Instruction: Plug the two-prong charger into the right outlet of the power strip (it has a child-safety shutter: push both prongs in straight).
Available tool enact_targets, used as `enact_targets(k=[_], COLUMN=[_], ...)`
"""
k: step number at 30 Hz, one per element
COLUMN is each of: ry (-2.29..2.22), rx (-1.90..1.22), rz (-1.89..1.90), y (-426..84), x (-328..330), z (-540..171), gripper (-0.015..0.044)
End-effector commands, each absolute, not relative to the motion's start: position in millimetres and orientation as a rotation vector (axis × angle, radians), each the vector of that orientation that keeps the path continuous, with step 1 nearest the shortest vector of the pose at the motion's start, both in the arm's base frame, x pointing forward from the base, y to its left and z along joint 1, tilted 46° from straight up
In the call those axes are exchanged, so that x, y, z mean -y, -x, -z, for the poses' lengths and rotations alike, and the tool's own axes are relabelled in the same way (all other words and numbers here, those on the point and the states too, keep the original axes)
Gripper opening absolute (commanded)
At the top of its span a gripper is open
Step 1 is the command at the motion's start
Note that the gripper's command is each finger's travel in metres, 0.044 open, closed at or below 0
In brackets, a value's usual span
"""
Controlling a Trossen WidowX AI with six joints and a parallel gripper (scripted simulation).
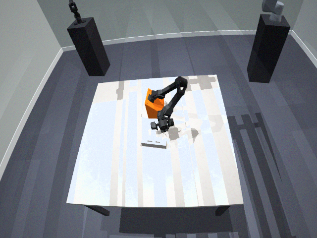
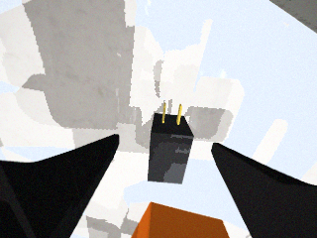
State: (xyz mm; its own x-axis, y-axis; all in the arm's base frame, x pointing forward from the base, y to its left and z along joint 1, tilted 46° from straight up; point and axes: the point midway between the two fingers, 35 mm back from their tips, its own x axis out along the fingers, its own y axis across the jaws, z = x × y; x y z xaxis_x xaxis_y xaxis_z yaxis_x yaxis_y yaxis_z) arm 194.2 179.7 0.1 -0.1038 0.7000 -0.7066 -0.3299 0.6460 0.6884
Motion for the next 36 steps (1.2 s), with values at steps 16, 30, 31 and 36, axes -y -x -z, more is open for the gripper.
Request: enact_targets(k=[16,30,31,36], ry=[-0.335,-0.334,-0.333,-0.331], rx=[-1.432,-1.433,-1.434,-1.437], rz=[-0.896,-0.894,-0.893,-0.889], y=[-192,-193,-193,-194], x=[-186,-182,-180,-167], z=[6,3,1,-9], gripper=[0.0230,0.0000,0.0000,0.0000])
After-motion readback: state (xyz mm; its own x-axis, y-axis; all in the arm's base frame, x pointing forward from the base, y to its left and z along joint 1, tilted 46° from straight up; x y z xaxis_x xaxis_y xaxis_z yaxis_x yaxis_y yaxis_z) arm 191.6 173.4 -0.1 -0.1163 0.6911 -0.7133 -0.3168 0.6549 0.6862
